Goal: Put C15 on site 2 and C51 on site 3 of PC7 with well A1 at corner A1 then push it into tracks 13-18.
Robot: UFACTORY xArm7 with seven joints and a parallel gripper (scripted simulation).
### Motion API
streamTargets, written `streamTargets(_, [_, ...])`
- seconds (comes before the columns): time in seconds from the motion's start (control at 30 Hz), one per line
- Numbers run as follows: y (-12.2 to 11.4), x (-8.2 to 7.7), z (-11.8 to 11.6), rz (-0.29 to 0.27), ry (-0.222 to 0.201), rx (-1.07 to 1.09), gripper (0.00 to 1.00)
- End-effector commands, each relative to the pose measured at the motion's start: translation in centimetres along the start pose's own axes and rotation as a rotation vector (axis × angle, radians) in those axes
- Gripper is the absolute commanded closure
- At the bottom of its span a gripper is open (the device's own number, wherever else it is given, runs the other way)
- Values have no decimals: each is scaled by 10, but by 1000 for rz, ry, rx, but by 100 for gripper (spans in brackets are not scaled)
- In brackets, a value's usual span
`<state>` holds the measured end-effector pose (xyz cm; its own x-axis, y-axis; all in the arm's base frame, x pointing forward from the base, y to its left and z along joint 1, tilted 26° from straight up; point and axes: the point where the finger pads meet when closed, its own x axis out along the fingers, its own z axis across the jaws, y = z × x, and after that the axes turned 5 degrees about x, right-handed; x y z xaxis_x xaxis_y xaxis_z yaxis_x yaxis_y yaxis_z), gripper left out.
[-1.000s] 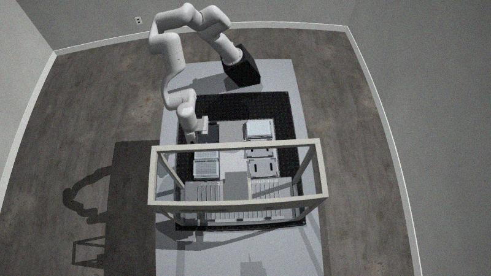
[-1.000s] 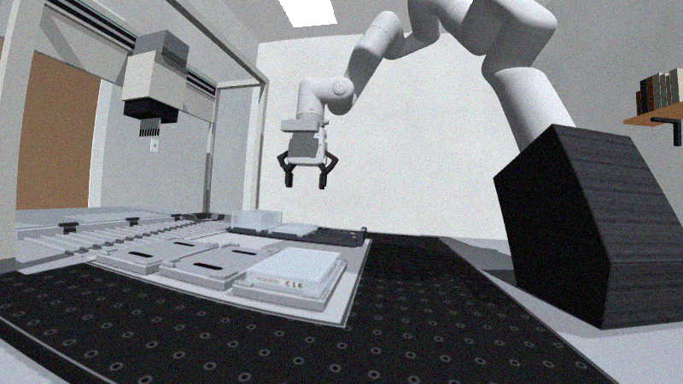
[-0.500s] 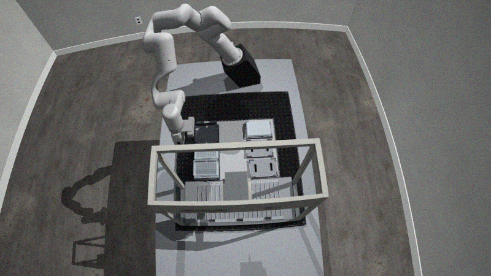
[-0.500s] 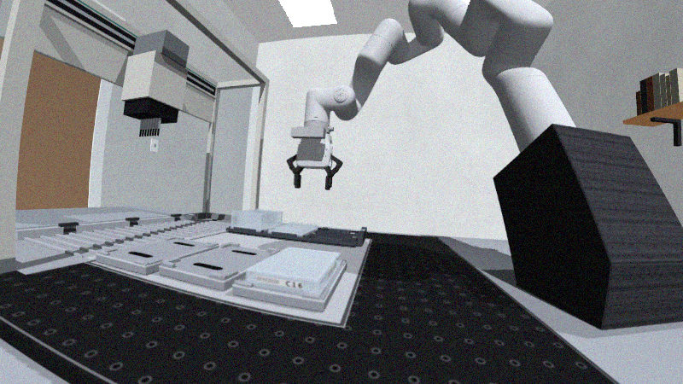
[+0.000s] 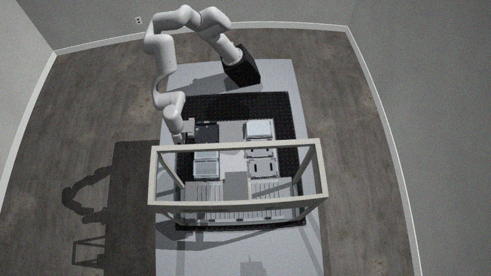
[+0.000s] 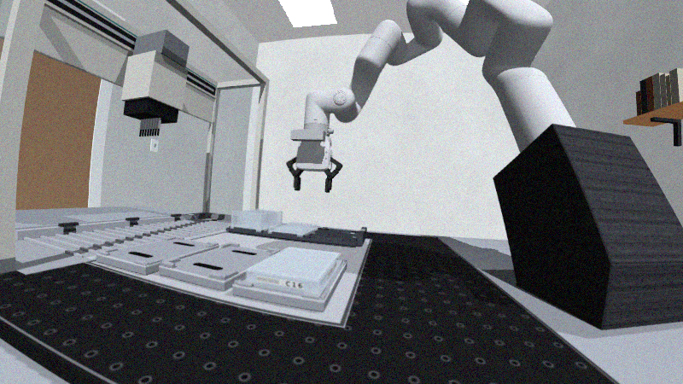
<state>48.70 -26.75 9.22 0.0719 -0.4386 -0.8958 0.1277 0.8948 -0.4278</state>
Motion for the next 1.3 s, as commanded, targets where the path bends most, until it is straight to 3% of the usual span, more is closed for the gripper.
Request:
streamTargets(0.0, [0,1,2,0,-5,0,0])
streamTargets(1.27, [0,58,2,0,-5,0,0])
